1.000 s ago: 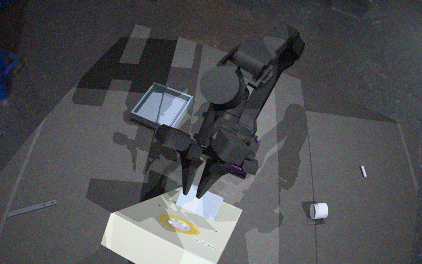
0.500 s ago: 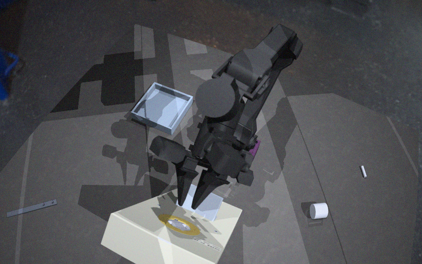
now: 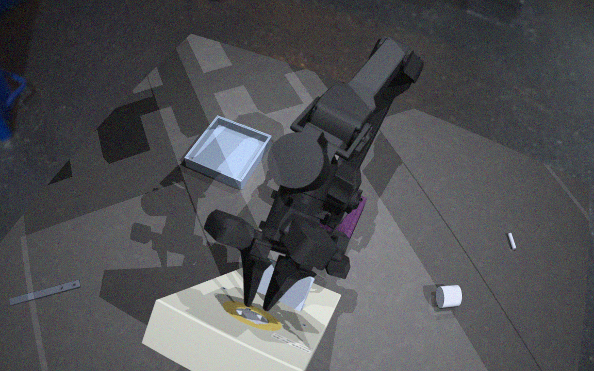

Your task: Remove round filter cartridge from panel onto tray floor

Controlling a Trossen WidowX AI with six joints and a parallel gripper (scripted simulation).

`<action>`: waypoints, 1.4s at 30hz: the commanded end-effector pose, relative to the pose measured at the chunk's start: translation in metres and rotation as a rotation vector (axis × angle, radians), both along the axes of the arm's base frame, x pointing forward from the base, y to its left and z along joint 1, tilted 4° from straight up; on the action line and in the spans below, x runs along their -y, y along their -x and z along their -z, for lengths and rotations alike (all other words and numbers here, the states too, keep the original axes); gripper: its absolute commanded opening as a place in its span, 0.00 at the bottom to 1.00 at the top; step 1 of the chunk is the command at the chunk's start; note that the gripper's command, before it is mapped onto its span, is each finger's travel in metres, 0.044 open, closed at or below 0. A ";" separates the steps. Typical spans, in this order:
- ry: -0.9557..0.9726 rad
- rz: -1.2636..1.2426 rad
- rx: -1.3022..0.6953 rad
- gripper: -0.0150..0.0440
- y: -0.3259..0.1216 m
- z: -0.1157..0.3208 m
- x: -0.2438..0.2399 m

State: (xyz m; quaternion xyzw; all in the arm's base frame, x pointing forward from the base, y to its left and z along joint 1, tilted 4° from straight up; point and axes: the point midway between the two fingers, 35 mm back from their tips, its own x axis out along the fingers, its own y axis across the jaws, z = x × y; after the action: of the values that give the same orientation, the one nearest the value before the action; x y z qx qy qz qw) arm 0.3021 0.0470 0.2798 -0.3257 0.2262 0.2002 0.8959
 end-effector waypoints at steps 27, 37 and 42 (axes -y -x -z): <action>-0.001 0.008 -0.013 0.45 -0.006 0.007 0.000; -0.001 0.008 -0.013 0.45 -0.008 0.009 0.000; -0.001 0.008 -0.013 0.45 -0.008 0.009 0.000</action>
State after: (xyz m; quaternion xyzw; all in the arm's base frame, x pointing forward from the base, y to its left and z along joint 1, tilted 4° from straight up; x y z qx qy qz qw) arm 0.3090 0.0479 0.2714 -0.3248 0.2312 0.2012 0.8948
